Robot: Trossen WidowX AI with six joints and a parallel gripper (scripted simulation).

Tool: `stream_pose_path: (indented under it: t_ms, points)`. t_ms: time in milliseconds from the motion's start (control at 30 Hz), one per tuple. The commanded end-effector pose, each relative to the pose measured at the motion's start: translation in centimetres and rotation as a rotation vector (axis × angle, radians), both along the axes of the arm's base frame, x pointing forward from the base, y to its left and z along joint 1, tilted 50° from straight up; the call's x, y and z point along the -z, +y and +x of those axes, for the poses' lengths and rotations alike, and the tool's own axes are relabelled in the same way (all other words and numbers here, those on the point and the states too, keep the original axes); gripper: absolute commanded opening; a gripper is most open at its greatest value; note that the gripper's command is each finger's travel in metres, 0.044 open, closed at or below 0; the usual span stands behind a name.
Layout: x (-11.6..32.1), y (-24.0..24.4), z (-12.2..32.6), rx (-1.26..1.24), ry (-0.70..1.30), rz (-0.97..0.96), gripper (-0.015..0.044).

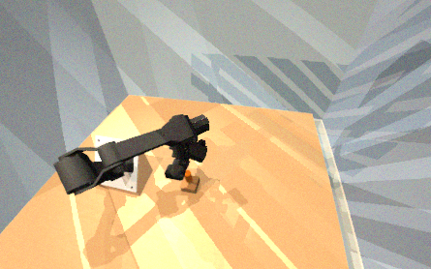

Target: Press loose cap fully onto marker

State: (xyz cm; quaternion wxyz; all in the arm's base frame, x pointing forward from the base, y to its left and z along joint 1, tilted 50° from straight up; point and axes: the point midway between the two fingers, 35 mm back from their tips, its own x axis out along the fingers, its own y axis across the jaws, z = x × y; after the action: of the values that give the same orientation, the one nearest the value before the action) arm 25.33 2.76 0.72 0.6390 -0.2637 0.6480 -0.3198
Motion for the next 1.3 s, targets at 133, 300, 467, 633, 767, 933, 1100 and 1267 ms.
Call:
stream_pose_path:
  t_ms: [133, 300, 467, 633, 767, 933, 1100, 1267]
  points:
    - [0.1, -0.1, 0.1, 0.001, -0.009, -0.003, 0.0]
    - [0.5, -0.6, 0.1, 0.001, -0.009, -0.003, 0.0]
    - [0.9, -1.2, 0.0, 0.001, -0.009, -0.004, 0.0]
    - [1.4, -1.7, 0.0, 0.001, -0.009, -0.004, 0.0]
    - [1.8, -2.2, 0.0, 0.001, -0.009, -0.004, 0.0]
    - [2.3, -2.7, 0.0, 0.001, -0.009, -0.005, 0.0]
    - [2.4, -2.7, 0.1, 0.003, -0.015, 0.002, 0.0]
    - [2.4, -2.7, 0.1, 0.003, -0.015, 0.002, 0.0]
